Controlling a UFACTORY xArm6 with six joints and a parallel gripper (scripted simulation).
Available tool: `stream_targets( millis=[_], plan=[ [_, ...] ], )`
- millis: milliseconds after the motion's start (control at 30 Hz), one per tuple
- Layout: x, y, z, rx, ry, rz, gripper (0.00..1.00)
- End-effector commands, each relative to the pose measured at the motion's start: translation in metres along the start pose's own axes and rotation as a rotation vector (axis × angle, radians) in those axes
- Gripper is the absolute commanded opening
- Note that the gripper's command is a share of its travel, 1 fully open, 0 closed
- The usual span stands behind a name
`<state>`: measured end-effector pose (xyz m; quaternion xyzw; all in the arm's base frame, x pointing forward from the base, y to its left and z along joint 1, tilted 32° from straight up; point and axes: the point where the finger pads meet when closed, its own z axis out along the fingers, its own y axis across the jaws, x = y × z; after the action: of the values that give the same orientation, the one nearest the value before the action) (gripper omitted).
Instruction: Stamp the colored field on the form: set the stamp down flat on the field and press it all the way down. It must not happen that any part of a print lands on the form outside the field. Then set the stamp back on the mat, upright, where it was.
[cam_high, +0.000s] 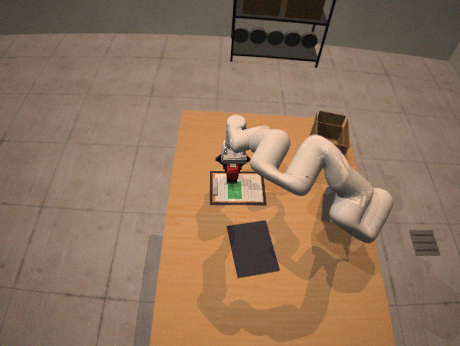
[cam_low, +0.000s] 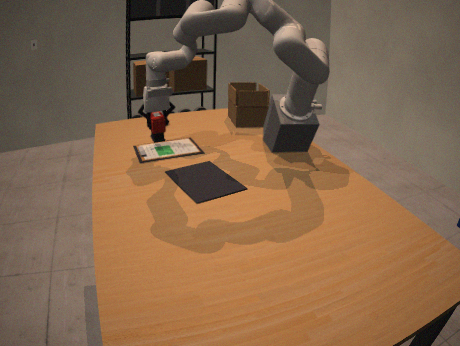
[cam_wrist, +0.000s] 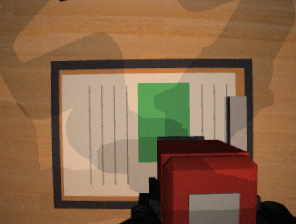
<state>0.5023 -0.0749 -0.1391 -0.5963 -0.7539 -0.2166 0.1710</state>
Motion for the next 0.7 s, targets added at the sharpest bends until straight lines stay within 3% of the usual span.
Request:
stream_targets(
  millis=[0,167,667],
  plan=[
    [0.032,-0.007,-0.007,-0.006,-0.005,-0.002,0.34],
    [0.050,-0.012,-0.009,-0.006,-0.005,-0.002,0.34],
    [0.051,-0.012,-0.008,-0.006,-0.005,-0.002,0.34]
  ],
)
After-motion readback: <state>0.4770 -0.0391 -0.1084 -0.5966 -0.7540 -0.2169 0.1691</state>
